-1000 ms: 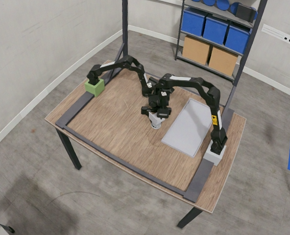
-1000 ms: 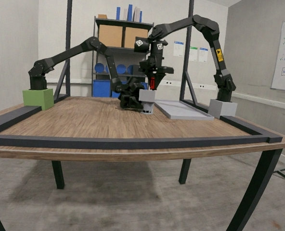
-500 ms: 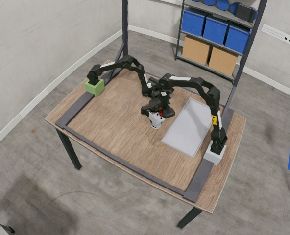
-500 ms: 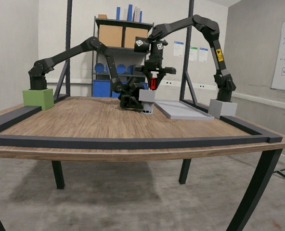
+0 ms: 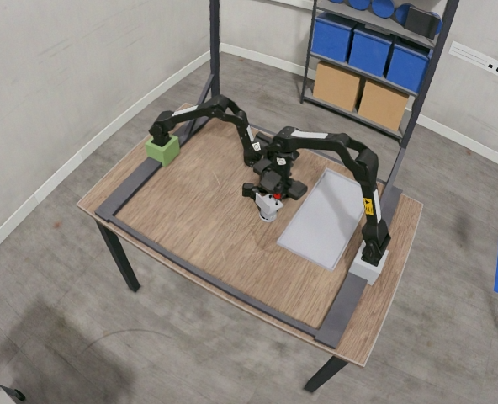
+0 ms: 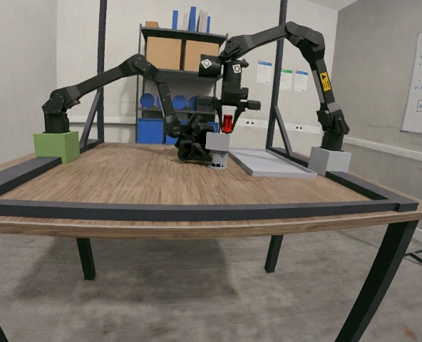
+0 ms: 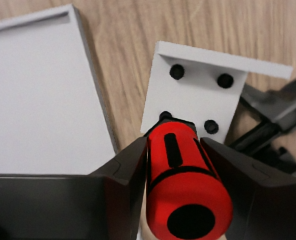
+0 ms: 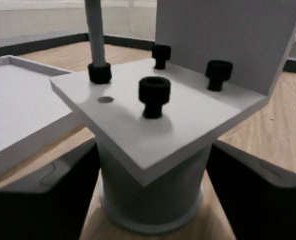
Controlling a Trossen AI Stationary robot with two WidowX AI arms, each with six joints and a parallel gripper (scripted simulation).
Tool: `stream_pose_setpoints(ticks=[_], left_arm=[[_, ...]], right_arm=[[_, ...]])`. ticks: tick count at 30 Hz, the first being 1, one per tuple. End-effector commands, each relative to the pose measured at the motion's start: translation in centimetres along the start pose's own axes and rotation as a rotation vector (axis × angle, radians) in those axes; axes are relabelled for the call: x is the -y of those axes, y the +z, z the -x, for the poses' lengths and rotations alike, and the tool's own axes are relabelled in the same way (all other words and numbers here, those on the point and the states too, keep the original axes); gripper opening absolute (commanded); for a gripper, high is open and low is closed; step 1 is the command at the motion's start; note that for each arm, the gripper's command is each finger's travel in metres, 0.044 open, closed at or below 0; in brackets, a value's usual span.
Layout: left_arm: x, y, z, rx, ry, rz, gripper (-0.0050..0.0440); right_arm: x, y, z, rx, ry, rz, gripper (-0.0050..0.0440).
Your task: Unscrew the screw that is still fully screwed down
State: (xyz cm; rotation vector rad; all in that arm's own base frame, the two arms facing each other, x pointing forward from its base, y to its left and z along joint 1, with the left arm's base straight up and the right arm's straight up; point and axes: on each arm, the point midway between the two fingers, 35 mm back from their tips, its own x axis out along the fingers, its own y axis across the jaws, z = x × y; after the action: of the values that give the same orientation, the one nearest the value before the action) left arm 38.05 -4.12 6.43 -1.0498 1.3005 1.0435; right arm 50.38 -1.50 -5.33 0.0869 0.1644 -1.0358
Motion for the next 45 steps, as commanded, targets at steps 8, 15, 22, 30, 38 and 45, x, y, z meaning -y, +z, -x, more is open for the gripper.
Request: stream_pose_setpoints(ticks=[8, 15, 22, 30, 38, 45], left_arm=[[0.13, -0.15, 1.01, 0.000, -0.024, 0.251, 0.0130], [0.12, -0.16, 1.00, -0.004, -0.023, 0.540, 0.0130], [0.12, -0.17, 0.99, -0.005, -0.023, 0.622, 0.0130], [0.13, -0.18, 0.99, -0.006, -0.023, 0.678, 0.0130], [0.23, -0.10, 0.92, -0.006, -0.024, 0.702, 0.0130], [0.23, -0.10, 0.92, -0.006, -0.024, 0.702, 0.0130]], right_arm=[[-0.51, 1.46, -0.16, 0.012, 0.000, -0.035, 0.0245], [-0.51, 1.46, -0.16, 0.012, 0.000, -0.035, 0.0245], [-0.51, 1.46, -0.16, 0.012, 0.000, -0.035, 0.0245], [-0.51, 1.46, -0.16, 0.012, 0.000, -0.035, 0.0245], [-0.51, 1.46, -0.16, 0.012, 0.000, -0.035, 0.0245], [-0.51, 1.46, -0.16, 0.012, 0.000, -0.035, 0.0245]])
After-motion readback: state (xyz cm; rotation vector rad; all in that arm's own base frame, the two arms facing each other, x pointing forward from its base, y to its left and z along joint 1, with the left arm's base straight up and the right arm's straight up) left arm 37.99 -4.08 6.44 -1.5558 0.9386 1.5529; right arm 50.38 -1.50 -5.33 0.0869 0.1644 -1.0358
